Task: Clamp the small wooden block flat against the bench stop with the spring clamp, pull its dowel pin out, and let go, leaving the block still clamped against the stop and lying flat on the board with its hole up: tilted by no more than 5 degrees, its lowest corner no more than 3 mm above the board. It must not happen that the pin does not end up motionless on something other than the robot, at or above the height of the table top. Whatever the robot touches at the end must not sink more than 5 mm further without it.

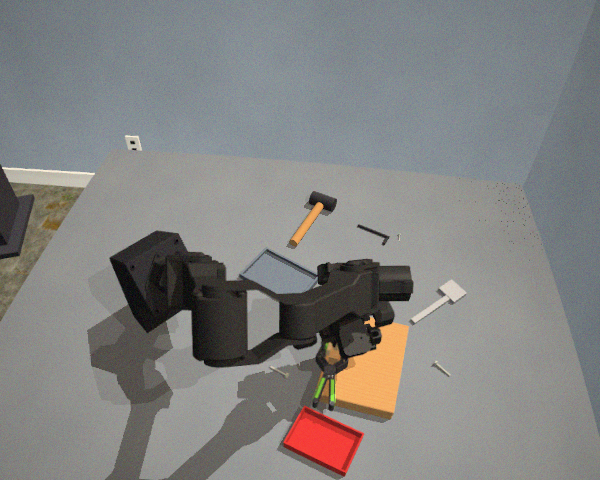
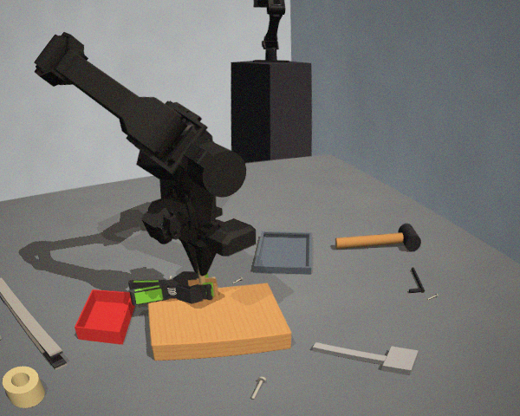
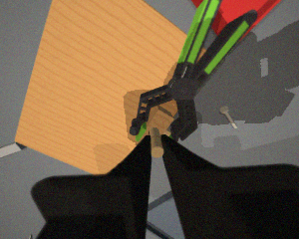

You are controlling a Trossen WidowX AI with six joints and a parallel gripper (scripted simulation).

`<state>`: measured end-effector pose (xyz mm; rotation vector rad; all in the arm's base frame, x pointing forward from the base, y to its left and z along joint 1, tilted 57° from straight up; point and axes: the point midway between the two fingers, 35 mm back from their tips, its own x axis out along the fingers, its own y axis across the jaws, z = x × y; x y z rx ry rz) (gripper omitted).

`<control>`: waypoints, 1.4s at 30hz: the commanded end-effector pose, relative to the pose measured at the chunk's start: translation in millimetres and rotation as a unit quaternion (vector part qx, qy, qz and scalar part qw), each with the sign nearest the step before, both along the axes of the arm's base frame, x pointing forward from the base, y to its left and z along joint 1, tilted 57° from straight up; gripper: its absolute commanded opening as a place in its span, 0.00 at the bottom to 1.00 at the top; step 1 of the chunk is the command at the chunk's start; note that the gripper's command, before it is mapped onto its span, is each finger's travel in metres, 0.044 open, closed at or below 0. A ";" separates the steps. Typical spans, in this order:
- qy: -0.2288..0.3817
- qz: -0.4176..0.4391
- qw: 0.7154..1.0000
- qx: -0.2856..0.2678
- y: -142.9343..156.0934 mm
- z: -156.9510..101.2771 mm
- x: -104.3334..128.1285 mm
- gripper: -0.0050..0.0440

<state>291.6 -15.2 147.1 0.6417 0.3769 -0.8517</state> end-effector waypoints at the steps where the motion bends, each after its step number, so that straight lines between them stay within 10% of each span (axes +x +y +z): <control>1: -0.023 -0.021 0.999 0.024 1.1 0.9 -1.2 0.10; 19: -0.148 -0.140 0.966 0.157 1.3 1.1 -1.5 0.10; 42: -0.316 -0.300 0.835 0.336 1.7 1.5 -1.9 0.10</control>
